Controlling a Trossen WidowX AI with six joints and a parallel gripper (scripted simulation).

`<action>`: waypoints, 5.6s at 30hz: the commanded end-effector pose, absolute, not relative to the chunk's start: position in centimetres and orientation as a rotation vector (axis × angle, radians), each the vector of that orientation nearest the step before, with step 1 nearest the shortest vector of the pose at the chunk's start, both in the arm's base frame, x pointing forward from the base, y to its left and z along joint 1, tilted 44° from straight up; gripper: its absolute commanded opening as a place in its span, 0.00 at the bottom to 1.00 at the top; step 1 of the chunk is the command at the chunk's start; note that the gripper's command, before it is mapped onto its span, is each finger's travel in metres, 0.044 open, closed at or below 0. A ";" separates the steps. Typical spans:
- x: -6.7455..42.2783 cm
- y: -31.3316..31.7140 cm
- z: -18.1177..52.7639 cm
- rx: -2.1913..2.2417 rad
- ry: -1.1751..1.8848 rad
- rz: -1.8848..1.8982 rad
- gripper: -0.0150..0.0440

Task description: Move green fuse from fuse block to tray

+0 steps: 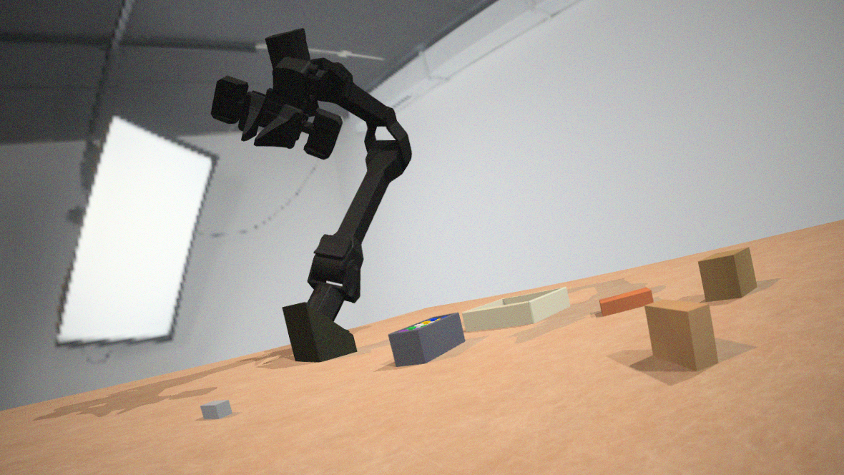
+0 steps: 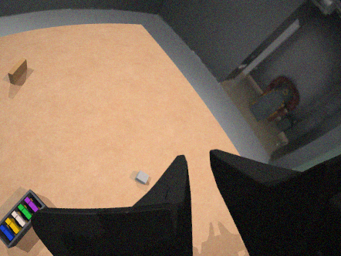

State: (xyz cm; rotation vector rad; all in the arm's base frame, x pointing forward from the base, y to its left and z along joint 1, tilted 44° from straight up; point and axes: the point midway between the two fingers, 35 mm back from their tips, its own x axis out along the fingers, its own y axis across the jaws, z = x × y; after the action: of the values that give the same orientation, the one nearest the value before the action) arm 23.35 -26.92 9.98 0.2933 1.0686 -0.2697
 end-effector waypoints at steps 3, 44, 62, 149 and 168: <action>27.5 -19.2 6.9 0.265 1.172 0.130 0.37; 29.7 -1.4 1.4 0.267 1.322 0.877 0.37; 29.7 -0.8 1.0 0.268 1.322 0.878 0.37; 29.8 -2.0 2.2 0.265 1.323 0.877 0.25; 29.7 -2.7 2.9 0.267 1.323 0.877 0.25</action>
State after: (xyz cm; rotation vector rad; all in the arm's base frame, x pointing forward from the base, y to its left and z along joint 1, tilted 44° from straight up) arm 29.65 -2.46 2.76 0.2747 1.3239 0.8772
